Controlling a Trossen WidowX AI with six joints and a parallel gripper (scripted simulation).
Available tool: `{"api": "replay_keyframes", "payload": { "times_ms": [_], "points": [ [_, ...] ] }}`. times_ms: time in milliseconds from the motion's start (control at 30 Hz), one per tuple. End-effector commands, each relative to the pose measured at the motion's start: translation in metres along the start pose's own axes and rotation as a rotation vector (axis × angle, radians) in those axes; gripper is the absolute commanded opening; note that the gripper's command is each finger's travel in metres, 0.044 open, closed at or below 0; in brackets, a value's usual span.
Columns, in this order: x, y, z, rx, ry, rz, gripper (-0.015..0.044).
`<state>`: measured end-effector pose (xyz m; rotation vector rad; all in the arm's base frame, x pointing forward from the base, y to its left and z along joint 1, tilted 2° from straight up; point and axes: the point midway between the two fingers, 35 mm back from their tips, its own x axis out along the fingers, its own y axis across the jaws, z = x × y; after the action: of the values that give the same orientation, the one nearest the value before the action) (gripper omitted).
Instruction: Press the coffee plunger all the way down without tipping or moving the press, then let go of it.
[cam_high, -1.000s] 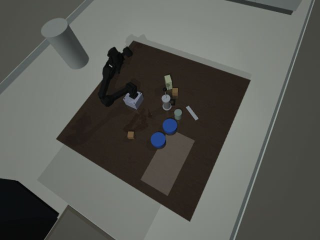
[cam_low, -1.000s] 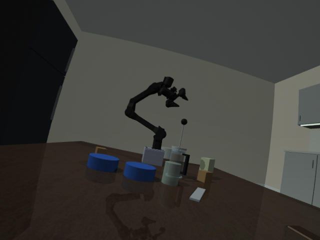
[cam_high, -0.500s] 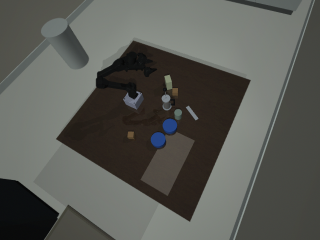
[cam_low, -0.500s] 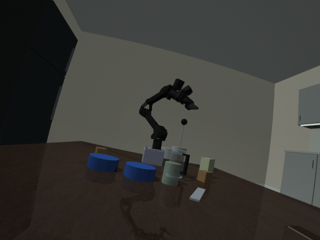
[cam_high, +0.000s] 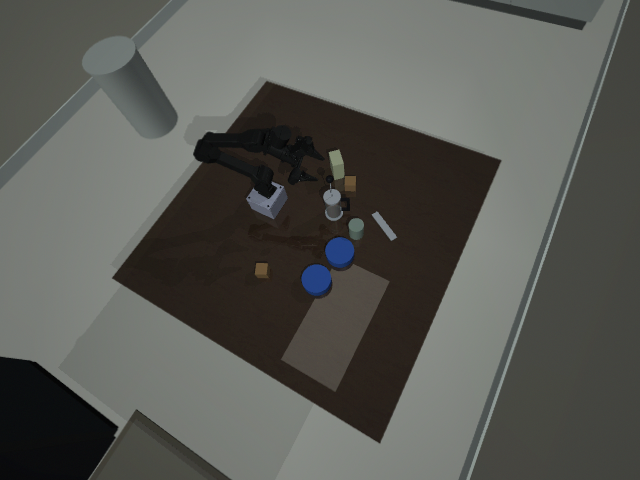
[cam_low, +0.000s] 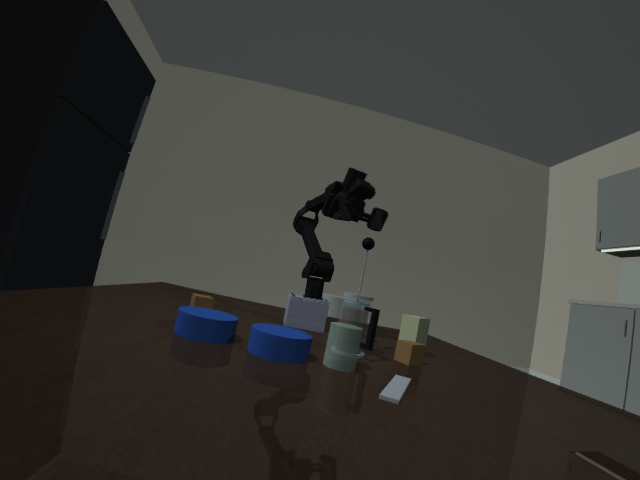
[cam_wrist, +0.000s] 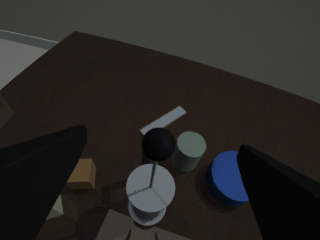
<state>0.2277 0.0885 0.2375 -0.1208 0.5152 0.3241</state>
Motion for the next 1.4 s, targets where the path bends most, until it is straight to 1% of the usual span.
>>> {"api": "replay_keyframes", "payload": {
  "times_ms": [0,233,1100,1367],
  "points": [
    [0.014,0.000,-0.026,0.003,0.014,0.001,0.0440],
    [0.018,0.000,-0.025,0.002,0.014,0.003,0.0440],
    [0.056,0.001,-0.026,0.001,0.011,0.004,0.0440],
    [0.056,0.001,-0.026,0.001,0.011,0.004,0.0230]
  ]
}}
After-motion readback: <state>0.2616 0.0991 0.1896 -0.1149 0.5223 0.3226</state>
